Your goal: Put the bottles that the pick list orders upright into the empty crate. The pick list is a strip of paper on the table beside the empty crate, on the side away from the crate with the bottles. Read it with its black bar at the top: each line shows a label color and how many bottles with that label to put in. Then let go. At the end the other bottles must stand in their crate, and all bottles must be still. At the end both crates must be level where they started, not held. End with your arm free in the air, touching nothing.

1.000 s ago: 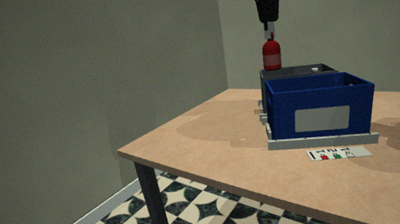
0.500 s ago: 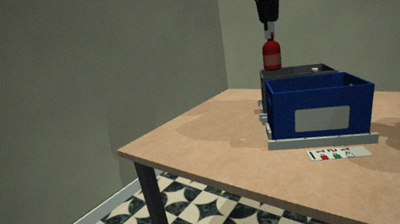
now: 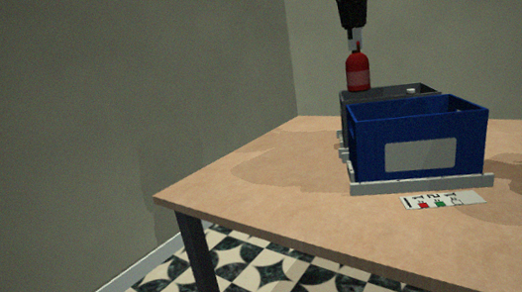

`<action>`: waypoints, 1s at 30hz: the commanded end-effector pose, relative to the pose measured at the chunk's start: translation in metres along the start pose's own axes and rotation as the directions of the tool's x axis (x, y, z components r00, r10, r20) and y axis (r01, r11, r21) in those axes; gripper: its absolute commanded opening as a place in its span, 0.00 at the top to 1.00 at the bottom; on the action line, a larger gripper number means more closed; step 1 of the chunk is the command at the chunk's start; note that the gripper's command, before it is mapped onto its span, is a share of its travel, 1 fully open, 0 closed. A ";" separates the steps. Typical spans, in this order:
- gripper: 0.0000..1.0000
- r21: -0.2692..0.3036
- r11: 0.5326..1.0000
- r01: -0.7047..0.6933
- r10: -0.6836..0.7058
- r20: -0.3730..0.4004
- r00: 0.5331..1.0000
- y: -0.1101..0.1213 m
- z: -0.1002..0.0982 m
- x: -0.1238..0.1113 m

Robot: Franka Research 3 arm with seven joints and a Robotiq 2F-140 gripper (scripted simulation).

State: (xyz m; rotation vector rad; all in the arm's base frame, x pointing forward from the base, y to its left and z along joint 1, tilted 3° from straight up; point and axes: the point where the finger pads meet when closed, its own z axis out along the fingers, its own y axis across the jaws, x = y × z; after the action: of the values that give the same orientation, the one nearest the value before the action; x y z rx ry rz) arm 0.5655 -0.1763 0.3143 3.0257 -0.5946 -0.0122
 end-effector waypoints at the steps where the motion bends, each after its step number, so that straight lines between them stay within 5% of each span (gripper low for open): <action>1: 1.00 0.005 1.000 0.002 -0.002 -0.020 1.000 -0.004 -0.008 -0.003; 30: 1.00 0.005 1.000 0.002 -0.002 -0.020 1.000 -0.008 -0.007 -0.053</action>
State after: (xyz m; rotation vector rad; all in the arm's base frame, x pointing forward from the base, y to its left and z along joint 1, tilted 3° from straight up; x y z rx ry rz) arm 0.5193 -0.1523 0.3138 3.0277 -0.5839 -0.0119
